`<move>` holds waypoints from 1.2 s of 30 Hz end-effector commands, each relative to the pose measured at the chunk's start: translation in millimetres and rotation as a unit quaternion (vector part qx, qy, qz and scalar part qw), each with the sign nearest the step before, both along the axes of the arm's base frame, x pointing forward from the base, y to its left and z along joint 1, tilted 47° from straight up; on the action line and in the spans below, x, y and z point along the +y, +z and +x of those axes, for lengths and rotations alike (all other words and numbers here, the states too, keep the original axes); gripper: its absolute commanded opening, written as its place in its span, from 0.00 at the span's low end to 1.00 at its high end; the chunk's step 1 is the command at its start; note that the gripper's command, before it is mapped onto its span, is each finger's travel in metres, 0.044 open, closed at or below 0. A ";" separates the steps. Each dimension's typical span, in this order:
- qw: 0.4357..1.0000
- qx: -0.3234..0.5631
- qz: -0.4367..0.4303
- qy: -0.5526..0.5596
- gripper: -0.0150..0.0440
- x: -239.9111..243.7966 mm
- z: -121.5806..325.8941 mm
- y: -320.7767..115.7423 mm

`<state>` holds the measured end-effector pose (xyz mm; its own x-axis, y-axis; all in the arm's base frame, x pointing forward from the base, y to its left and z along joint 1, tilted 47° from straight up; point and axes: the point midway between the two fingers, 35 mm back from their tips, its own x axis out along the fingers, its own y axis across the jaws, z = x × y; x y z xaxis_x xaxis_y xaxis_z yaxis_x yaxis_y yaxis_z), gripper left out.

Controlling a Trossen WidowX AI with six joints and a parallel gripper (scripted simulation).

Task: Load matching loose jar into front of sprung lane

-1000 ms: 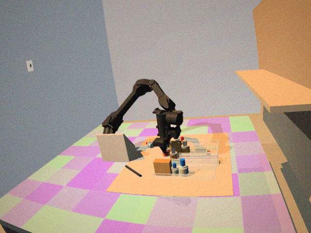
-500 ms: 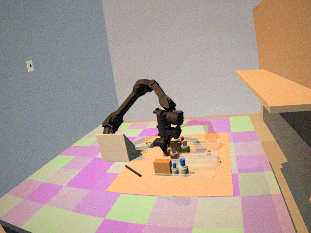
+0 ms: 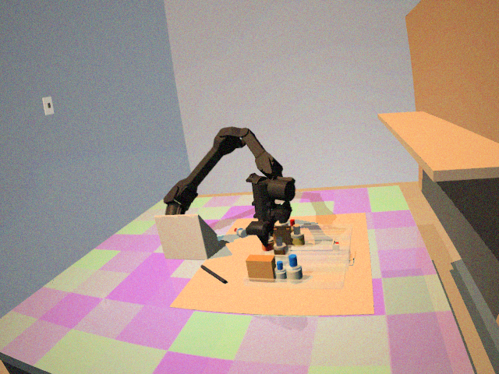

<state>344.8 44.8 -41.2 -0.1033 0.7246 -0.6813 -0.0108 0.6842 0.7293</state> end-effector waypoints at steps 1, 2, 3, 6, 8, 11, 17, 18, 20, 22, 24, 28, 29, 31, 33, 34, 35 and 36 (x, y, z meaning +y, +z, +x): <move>1.000 -0.015 0.002 -0.004 0.25 -0.8 10.6 2.8; 1.000 -0.015 0.002 -0.004 0.25 -0.6 10.7 2.9; 1.000 -0.015 0.002 -0.004 0.25 -0.5 10.8 3.0; 1.000 -0.015 0.002 -0.004 0.25 -0.2 10.9 3.0; 1.000 -0.015 0.002 -0.004 0.25 0.1 10.9 2.7; 1.000 -0.015 0.002 -0.004 0.25 0.9 10.9 2.0; 1.000 -0.015 0.002 -0.004 0.25 2.5 10.7 0.6; 1.000 -0.015 0.002 -0.004 0.25 2.7 10.7 0.3; 1.000 -0.015 0.002 -0.004 0.25 3.3 10.7 -0.2; 1.000 -0.015 0.002 -0.004 0.25 3.8 10.6 -0.6; 1.000 -0.015 0.002 -0.004 0.25 4.4 10.6 -1.1; 1.000 -0.015 0.002 -0.004 0.25 5.5 10.5 -2.0; 1.000 -0.015 0.002 -0.004 0.25 5.8 10.4 -2.3; 1.000 -0.015 0.002 -0.004 0.25 6.4 10.4 -2.7; 1.000 -0.015 0.002 -0.004 0.25 6.9 10.2 -3.2; 1.000 -0.015 0.002 -0.004 0.25 7.2 10.2 -3.4; 1.000 -0.015 0.002 -0.004 0.25 7.5 10.1 -3.6; 1.000 -0.015 0.002 -0.004 0.25 7.8 10.0 -3.9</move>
